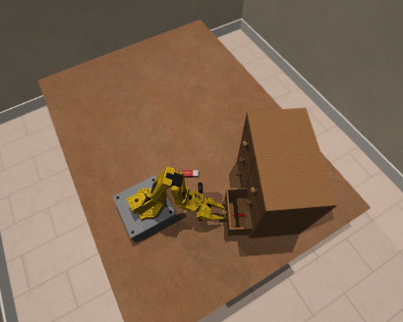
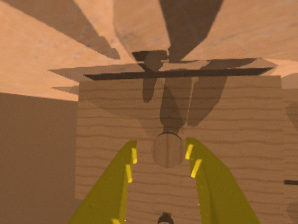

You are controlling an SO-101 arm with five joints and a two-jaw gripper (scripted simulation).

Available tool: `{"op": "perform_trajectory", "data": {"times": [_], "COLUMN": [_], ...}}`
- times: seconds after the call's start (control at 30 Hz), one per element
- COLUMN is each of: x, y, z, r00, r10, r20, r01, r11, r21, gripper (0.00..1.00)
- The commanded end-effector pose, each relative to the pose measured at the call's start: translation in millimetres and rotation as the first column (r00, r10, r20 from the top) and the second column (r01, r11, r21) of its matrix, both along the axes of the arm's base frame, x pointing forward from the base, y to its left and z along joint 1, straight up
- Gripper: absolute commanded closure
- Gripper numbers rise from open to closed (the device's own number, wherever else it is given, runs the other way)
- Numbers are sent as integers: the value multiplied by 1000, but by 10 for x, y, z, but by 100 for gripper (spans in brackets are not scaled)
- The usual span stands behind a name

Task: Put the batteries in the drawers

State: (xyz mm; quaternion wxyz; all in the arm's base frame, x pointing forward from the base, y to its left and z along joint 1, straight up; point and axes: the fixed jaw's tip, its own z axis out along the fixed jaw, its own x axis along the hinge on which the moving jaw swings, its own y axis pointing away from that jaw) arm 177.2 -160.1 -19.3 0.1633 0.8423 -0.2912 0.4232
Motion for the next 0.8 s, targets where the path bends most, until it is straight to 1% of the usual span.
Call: {"op": "perform_trajectory", "data": {"times": [0.0, 0.77], "x": [23, 23], "y": [11, 11], "z": [-4, -4], "r00": [1000, 1000], "r10": [3, 3], "r20": [9, 9], "r01": [-3, -3], "r11": [1000, 1000], "r21": [4, 4], "gripper": [86, 100]}}
